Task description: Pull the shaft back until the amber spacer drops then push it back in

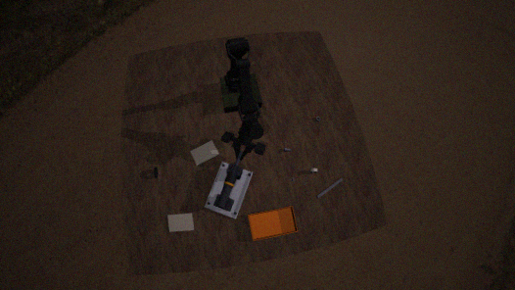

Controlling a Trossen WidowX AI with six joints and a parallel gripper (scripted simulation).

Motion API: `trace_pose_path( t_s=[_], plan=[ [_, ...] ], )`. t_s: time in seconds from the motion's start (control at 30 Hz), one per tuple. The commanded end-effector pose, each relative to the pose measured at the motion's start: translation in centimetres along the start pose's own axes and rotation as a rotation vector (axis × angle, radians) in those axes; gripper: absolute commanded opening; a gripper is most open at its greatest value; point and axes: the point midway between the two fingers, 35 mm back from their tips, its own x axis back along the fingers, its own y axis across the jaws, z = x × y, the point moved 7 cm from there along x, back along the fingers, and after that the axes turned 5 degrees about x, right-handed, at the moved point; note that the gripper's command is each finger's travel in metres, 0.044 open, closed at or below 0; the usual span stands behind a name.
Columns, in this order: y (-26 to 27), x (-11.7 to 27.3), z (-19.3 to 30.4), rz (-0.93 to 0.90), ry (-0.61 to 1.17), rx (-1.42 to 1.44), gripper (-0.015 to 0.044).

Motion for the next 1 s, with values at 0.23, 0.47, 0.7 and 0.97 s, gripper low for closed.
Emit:
trace_pose_path(
  t_s=[0.23,0.47,0.7,0.97],
  plan=[
    [0.00,0.13,-0.13,-0.001,0.000,-0.003,0.0000],
    [0.00,0.20,-0.20,-0.001,0.000,-0.003,0.0000],
    [-0.01,0.26,-0.26,-0.001,0.000,-0.003,0.0000],
    [-0.02,0.34,-0.34,-0.001,0.000,-0.003,0.0000]
  ],
)
